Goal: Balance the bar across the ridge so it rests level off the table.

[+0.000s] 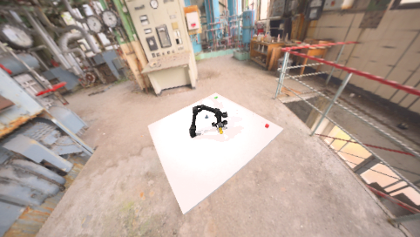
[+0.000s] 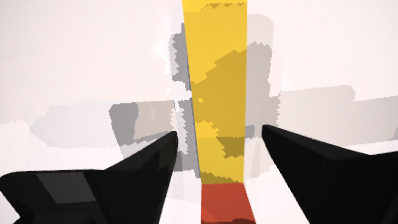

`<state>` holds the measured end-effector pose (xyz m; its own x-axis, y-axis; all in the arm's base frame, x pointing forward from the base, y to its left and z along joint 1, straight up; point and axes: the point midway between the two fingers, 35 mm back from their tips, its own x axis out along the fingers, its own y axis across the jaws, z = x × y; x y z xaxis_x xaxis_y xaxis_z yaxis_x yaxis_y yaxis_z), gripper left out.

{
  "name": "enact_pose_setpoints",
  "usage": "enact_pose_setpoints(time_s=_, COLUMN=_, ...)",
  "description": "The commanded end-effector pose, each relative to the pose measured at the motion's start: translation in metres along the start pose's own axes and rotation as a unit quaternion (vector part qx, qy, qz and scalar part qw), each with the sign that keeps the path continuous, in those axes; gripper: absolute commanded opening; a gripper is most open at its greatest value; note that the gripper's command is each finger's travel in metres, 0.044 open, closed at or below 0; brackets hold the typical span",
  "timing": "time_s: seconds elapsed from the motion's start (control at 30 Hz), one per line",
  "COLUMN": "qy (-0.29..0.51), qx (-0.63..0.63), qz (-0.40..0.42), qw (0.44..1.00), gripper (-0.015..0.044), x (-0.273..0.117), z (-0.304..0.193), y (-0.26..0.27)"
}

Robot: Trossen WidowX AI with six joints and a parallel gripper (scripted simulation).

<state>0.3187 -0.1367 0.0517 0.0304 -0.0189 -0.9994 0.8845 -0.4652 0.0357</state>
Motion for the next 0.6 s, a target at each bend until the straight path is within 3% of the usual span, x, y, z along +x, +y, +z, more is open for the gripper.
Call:
enact_pose_setpoints(time_s=0.0, qy=0.003, qx=0.003, qz=-0.001, qw=1.0, gripper=0.0315, x=0.0008, z=-0.0008, y=-0.0001)
enact_pose_setpoints(time_s=0.13, qy=0.003, qx=0.003, qz=-0.001, qw=1.0, gripper=0.0315, x=0.0008, z=-0.0008, y=-0.0001)
enact_pose_setpoints(time_s=0.33, qy=0.0, qx=0.0, qz=0.0, qw=1.0, gripper=0.0157, x=0.0001, z=0.0, y=0.0)
enact_pose_setpoints(time_s=0.57, qy=0.0, qx=0.0, qz=0.0, qw=1.0, gripper=0.0111, x=0.0001, z=0.0, y=0.0)
